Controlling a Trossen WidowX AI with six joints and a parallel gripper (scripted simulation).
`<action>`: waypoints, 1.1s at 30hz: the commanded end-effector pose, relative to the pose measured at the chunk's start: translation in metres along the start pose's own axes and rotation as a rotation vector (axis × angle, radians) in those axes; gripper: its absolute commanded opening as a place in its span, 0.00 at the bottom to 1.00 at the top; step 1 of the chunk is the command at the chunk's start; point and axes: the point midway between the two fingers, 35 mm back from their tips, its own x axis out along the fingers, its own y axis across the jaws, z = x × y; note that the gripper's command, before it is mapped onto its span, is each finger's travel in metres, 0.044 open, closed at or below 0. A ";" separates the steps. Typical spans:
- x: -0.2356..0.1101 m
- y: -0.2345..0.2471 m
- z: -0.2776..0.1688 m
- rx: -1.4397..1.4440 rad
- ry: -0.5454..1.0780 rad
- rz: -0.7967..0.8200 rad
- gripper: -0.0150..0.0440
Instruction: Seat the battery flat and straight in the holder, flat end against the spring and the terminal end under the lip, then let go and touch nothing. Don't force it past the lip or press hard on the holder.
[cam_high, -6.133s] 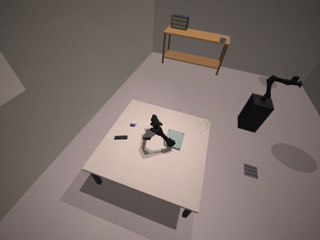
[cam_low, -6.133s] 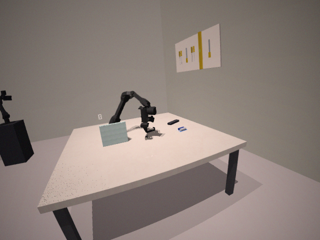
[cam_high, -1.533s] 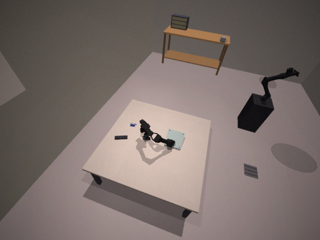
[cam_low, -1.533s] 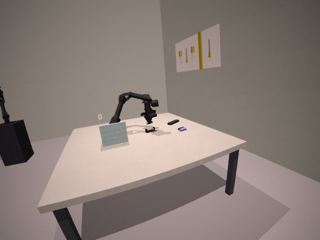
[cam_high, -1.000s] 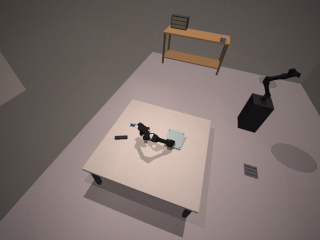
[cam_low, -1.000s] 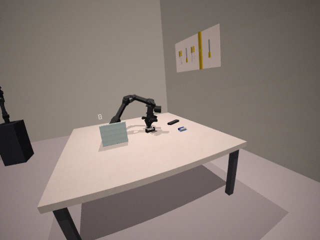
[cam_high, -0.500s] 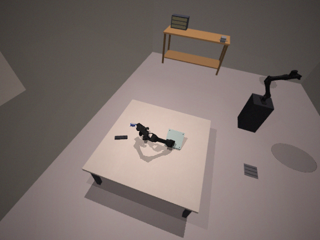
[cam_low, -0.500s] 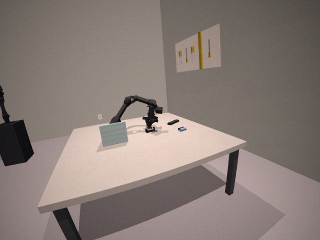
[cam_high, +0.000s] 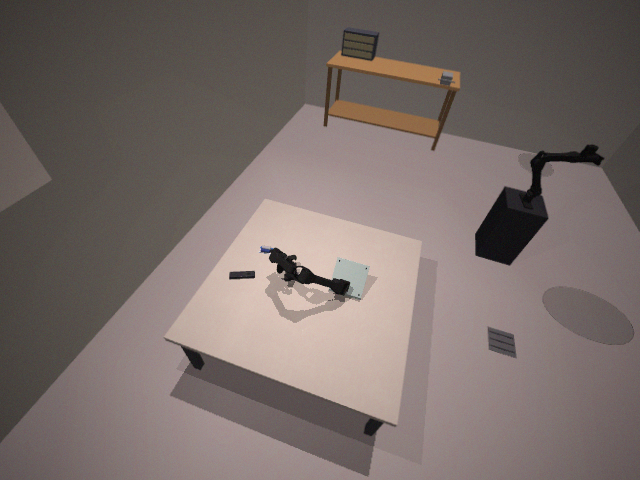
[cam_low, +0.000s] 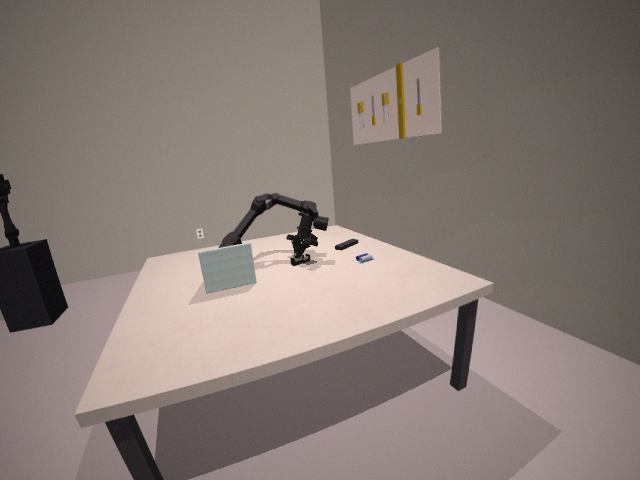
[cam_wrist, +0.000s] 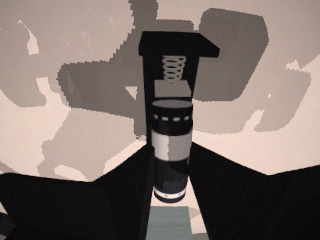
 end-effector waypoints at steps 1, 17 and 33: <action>0.001 -0.001 0.001 -0.007 0.029 -0.003 0.38; 0.003 0.000 0.007 -0.008 0.084 -0.004 0.38; -0.001 0.000 0.019 -0.005 0.066 -0.016 0.38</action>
